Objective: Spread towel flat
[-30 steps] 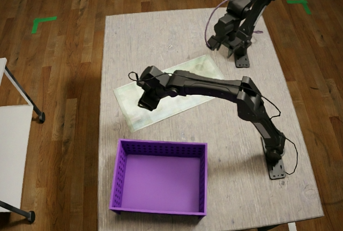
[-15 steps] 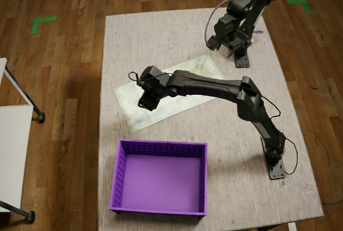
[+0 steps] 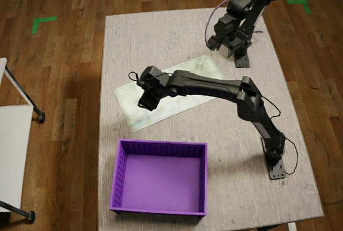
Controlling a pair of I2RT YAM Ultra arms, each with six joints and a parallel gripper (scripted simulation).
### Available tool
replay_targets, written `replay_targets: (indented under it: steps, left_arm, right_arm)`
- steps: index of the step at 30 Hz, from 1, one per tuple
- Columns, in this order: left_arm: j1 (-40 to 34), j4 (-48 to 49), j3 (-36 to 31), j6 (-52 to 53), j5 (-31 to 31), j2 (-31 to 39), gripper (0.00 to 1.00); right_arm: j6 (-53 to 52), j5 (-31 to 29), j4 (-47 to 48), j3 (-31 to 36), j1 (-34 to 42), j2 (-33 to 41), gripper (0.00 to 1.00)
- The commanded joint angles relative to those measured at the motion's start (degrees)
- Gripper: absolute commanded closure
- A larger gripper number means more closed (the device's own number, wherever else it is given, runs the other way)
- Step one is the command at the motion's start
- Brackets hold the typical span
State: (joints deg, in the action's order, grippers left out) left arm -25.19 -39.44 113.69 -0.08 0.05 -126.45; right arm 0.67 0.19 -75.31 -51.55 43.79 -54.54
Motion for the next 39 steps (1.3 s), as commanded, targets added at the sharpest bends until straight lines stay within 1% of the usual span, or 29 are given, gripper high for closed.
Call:
replay_targets:
  steps: [1,4,5,8,9,10,11,13,14,17,20,21,23,28,30,31,34,39]
  left_arm:
    - [0.13,-1.06,-0.10,-0.06,0.10,1.01,0.36]
    - [0.13,-1.06,-0.10,-0.06,0.10,1.01,0.36]
    - [0.16,-1.73,2.28,0.09,-0.09,2.04,0.36]
    - [0.05,-6.63,7.77,0.02,-0.03,-0.12,0.36]
    - [-0.58,-6.41,5.67,-2.03,1.57,3.33,0.36]
    - [-0.79,-6.62,1.72,-3.54,2.78,4.52,0.36]
    - [-0.91,-6.60,-0.26,-5.09,3.91,5.96,0.36]
    - [-0.91,-6.60,-0.26,-5.09,3.91,5.96,0.36]
    - [-1.10,-6.34,-2.97,-6.80,5.16,8.00,0.36]
    - [-1.50,-6.58,-8.57,-11.59,8.50,12.32,0.36]
    - [-1.91,-6.79,-14.18,-16.63,11.71,16.67,0.36]
    - [-2.04,-6.95,-15.95,-18.36,12.75,18.07,0.36]
    - [-2.31,-7.45,-19.22,-21.87,14.79,20.76,0.36]
    - [-0.07,-4.41,-29.84,-22.08,14.85,29.34,0.36]
    - [-0.07,-4.41,-29.84,-22.08,14.85,29.34,0.36]
    - [0.35,-3.70,-32.51,-21.70,14.70,31.76,0.36]
    - [1.45,-3.19,-37.79,-19.96,14.01,36.64,0.36]
    - [3.84,-4.56,-45.93,-17.91,11.96,45.19,0.36]
  right_arm:
    - [-0.21,-0.10,-0.43,-0.49,0.06,-0.02,0.36]
    - [-0.21,-0.10,-0.43,-0.49,0.06,-0.02,0.36]
    - [0.00,0.00,0.10,-0.27,0.00,0.06,0.36]
    - [0.00,0.00,0.10,-0.27,0.00,0.06,0.36]
    - [0.64,-0.83,-0.96,1.17,-2.54,2.06,0.36]
    - [0.88,-1.20,-1.25,1.40,-4.52,3.03,0.36]
    - [1.25,-1.51,-1.50,1.60,-6.64,3.95,0.36]
    - [1.25,-1.51,-1.50,1.60,-6.64,3.95,0.36]
    - [3.11,-0.62,-1.65,-0.63,-10.26,5.05,0.36]
    - [5.70,-1.08,-1.88,-0.39,-18.18,7.19,0.36]
    - [9.78,-0.88,-0.64,-0.59,-27.70,8.52,0.36]
    - [11.29,-0.74,0.15,-0.74,-31.04,8.79,0.36]
    - [14.74,0.36,1.04,-0.95,-38.41,7.02,0.36]
    - [21.15,3.20,4.35,-1.93,-54.35,5.69,0.36]
    - [21.15,3.20,4.35,-1.93,-54.35,5.69,0.36]
    - [22.75,4.86,5.41,-2.25,-57.96,4.71,0.36]
    - [23.91,6.11,7.73,-3.03,-64.86,3.14,0.36]
    - [22.89,7.94,12.45,-4.73,-73.70,-0.65,0.36]
